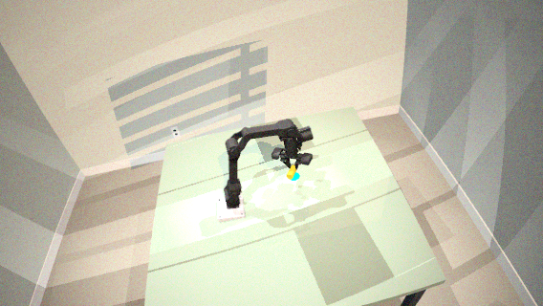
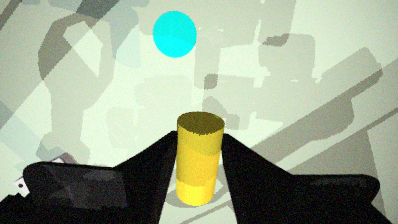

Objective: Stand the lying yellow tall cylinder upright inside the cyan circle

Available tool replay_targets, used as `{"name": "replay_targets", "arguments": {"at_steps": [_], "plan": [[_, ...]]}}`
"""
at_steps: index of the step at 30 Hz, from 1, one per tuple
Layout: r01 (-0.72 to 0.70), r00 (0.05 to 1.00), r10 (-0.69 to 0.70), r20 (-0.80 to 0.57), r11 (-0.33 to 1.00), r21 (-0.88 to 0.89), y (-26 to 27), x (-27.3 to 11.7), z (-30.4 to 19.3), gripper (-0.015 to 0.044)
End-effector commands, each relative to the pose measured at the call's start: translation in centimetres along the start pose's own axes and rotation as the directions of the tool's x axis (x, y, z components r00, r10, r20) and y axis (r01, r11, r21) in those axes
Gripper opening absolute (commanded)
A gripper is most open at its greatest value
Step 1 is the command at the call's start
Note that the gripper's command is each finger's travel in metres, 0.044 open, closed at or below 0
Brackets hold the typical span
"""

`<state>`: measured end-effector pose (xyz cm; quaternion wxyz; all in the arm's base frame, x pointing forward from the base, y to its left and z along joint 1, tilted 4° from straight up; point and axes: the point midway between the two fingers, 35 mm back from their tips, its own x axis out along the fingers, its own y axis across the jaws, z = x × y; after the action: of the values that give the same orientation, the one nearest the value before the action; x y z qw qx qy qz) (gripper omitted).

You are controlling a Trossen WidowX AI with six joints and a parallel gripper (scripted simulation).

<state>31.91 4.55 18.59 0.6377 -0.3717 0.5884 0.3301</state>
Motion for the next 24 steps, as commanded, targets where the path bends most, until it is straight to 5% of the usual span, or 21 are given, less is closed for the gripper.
{"name": "replay_targets", "arguments": {"at_steps": [1, 24], "plan": [[0.006, 1.000, -0.006, -0.002, 1.000, -0.018, 0.3, -0.2, 1.1, 0.0105], [0.010, 1.000, -0.009, 0.006, 0.991, -0.136, 3.9, -0.4, 7.4, 0.0105]]}}
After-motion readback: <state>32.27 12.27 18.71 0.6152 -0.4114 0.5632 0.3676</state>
